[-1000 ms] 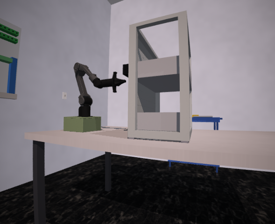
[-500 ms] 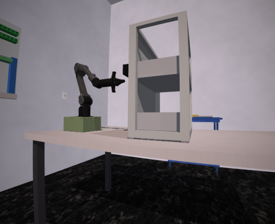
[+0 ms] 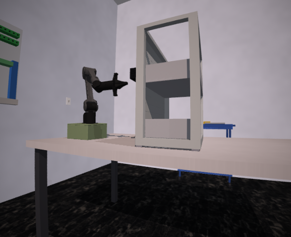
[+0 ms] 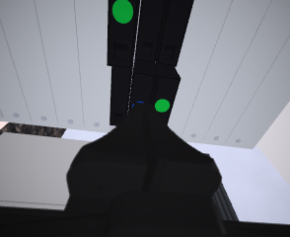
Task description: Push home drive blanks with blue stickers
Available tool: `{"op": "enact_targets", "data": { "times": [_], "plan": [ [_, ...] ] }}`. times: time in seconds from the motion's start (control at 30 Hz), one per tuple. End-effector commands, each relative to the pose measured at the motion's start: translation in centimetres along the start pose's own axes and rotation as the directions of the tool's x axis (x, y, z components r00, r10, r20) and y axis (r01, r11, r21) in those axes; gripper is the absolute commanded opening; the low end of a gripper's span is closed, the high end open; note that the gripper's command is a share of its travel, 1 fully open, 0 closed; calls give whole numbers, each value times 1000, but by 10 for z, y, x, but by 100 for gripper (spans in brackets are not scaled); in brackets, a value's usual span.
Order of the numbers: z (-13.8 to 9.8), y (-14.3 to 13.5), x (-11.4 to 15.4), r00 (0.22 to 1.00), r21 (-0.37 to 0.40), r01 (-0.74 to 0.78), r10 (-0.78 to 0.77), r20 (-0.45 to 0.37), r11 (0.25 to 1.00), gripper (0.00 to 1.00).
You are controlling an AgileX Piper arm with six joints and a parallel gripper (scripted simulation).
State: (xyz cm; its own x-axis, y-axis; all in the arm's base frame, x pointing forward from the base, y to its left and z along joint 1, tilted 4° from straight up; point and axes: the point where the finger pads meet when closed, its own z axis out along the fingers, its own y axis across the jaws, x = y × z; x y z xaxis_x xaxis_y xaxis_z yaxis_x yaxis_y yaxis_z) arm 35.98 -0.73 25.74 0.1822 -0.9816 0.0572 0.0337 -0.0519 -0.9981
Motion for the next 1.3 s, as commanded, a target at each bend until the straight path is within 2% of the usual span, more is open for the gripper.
{"op": "enact_targets", "data": {
  "times": [0.0,0.27,0.57,0.67,0.87,1.27],
  "plan": [
    [1,-1,12,1000,2,0,0,5,1000,0],
    [0,-2,45,1000,2,-1,0,5,1000,0],
    [2,-2,49,1000,2,-1,0,5,1000,0],
    [15,-2,49,1000,2,-1,1,5,1000,0],
    [63,-2,48,1000,2,-1,1,5,1000,0],
    [67,-2,48,1000,2,-1,1,5,1000,0]
  ]
}}
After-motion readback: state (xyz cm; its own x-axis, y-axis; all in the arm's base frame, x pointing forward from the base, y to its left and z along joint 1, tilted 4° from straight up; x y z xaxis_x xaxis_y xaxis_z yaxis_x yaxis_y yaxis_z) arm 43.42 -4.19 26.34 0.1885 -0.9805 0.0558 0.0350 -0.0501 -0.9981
